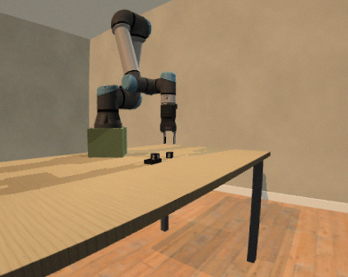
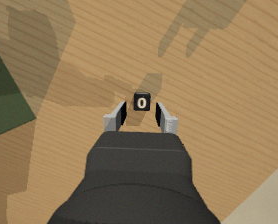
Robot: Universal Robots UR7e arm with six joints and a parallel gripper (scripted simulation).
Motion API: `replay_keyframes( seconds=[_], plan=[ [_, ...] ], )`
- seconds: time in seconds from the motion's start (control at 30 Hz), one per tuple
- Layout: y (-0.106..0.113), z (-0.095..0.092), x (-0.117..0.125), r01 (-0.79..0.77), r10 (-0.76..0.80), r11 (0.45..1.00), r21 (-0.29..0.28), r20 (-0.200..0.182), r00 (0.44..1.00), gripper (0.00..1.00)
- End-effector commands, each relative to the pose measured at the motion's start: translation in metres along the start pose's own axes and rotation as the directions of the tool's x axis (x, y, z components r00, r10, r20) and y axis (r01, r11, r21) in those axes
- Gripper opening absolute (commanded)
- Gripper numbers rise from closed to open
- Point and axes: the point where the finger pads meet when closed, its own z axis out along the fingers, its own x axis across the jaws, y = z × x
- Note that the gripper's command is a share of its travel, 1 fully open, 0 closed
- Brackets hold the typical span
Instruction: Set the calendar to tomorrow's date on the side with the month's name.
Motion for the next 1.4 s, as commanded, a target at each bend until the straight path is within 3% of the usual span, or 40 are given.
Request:
replay_keyframes(
  seconds=[0.0, 0.67, 1.37],
  plan=[
    [0.0, 0.01, 0.001, 0.0, 0.0, 1.0, -0.001, -0.001, 1.0, 0.87],
    [0.0, 0.031, 0.001, 0.0, 0.0, 1.0, -0.001, -0.001, 1.0, 0.87],
    [0.0, 0.034, 0.001, 0.0, 0.0, 1.0, -0.001, -0.001, 1.0, 0.87]
  ],
)
